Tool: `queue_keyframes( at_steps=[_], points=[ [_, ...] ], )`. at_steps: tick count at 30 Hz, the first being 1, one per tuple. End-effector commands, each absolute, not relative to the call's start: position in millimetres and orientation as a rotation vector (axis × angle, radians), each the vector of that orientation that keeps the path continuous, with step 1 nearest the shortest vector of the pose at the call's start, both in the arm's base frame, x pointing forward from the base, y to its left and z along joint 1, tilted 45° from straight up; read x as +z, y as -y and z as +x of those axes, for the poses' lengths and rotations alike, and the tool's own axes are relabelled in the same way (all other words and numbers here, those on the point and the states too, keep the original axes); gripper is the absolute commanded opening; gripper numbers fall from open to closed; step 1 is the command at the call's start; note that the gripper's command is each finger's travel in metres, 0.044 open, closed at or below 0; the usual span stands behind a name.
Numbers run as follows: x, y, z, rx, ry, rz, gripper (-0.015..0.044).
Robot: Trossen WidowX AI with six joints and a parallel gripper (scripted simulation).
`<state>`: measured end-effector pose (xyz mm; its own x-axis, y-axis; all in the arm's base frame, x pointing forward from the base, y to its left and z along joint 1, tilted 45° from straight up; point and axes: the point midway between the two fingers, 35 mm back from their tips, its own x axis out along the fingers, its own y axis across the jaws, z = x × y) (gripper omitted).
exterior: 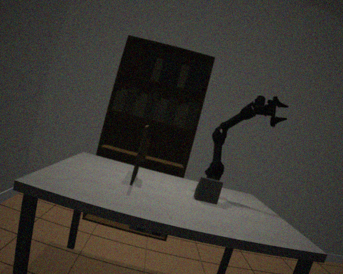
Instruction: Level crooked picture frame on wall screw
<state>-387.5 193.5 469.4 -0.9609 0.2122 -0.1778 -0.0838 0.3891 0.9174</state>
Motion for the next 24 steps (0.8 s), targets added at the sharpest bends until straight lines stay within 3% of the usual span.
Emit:
queue_keyframes(
  at_steps=[1,6,15,24],
  points=[
    [469.3,-194.6,-386.7,1.599,-2.380,0.118,0.0374],
    [463.7,-230.9,-354.4,1.620,-2.248,0.272,0.0260],
    [439.4,-315.3,-227.4,1.558,-1.797,0.667,0.0260],
    [404.6,-342.0,-78.2,1.350,-1.325,0.922,0.0260]
  ],
)
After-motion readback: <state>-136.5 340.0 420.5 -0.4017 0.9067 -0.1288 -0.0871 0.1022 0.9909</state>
